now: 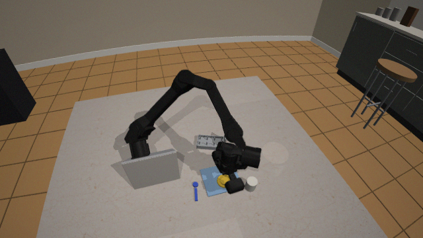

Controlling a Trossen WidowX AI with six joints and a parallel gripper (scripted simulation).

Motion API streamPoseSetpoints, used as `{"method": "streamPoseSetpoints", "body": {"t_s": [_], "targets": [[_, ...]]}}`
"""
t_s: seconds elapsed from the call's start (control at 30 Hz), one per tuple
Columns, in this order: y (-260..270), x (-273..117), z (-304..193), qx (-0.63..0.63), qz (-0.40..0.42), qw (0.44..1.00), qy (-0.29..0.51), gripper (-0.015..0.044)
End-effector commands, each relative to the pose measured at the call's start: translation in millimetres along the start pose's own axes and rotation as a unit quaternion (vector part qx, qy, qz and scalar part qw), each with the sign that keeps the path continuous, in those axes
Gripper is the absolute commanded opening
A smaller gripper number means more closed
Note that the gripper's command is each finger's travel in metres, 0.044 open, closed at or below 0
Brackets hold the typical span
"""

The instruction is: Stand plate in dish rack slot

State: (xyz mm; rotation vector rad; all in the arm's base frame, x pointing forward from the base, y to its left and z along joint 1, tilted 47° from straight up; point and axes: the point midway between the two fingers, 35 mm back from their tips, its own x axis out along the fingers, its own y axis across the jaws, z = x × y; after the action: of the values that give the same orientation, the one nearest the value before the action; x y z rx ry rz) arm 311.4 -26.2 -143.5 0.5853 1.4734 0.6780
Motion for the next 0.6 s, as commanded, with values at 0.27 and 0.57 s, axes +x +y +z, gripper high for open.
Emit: {"method": "streamPoseSetpoints", "body": {"t_s": [0.27, 0.57], "targets": [[1.2, 11.9, -3.1, 0.005, 0.005, 1.000, 0.003, 0.0346], [1.2, 11.9, -3.1, 0.005, 0.005, 1.000, 0.003, 0.0313]]}}
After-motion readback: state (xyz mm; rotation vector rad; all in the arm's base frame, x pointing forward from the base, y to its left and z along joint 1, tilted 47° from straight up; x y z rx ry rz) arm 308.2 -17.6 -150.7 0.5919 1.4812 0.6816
